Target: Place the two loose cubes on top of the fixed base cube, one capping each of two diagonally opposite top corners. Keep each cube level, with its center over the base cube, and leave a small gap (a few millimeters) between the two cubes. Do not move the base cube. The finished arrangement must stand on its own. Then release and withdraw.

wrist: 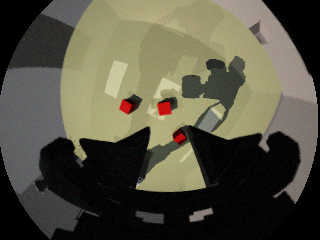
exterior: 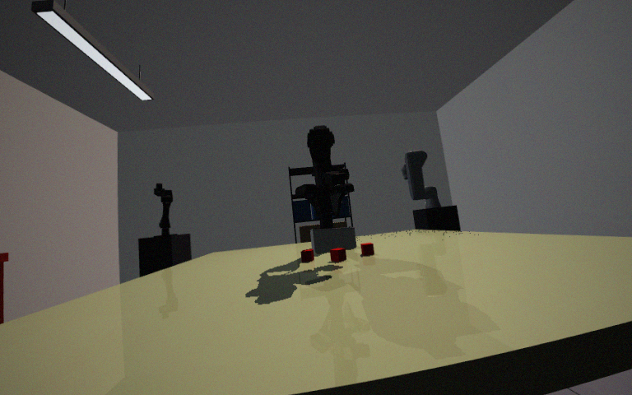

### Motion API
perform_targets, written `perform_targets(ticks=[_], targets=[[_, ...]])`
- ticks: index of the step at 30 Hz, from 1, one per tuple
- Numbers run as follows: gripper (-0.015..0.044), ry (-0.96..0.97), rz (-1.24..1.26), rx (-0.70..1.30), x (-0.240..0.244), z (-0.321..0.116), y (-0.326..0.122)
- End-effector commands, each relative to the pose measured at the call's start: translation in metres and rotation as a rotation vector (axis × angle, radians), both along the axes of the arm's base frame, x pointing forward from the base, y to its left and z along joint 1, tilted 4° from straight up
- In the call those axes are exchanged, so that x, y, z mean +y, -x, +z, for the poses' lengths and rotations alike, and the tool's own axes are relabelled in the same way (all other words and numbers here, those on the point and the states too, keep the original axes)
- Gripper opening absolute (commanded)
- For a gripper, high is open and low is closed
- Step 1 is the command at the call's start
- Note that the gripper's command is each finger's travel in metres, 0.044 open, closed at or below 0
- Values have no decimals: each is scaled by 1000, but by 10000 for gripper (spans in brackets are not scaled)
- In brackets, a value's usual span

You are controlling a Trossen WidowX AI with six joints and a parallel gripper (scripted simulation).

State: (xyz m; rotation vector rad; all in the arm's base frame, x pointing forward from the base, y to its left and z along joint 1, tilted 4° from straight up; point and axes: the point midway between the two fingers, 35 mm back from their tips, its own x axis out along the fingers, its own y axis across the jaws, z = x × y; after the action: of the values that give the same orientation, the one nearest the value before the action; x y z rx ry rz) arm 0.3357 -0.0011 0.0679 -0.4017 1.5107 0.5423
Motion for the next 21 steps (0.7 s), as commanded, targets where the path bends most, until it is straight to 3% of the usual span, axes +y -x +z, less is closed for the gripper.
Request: perform_targets(ticks=[1, 8, 14, 21], targets=[[265, 30, 148, -4, 13, -1, -5], [265, 30, 148, -4, 14, -3, -5], [265, 30, 148, -4, 16, -57, -4], [265, 30, 148, -4, 17, -67, -3]])
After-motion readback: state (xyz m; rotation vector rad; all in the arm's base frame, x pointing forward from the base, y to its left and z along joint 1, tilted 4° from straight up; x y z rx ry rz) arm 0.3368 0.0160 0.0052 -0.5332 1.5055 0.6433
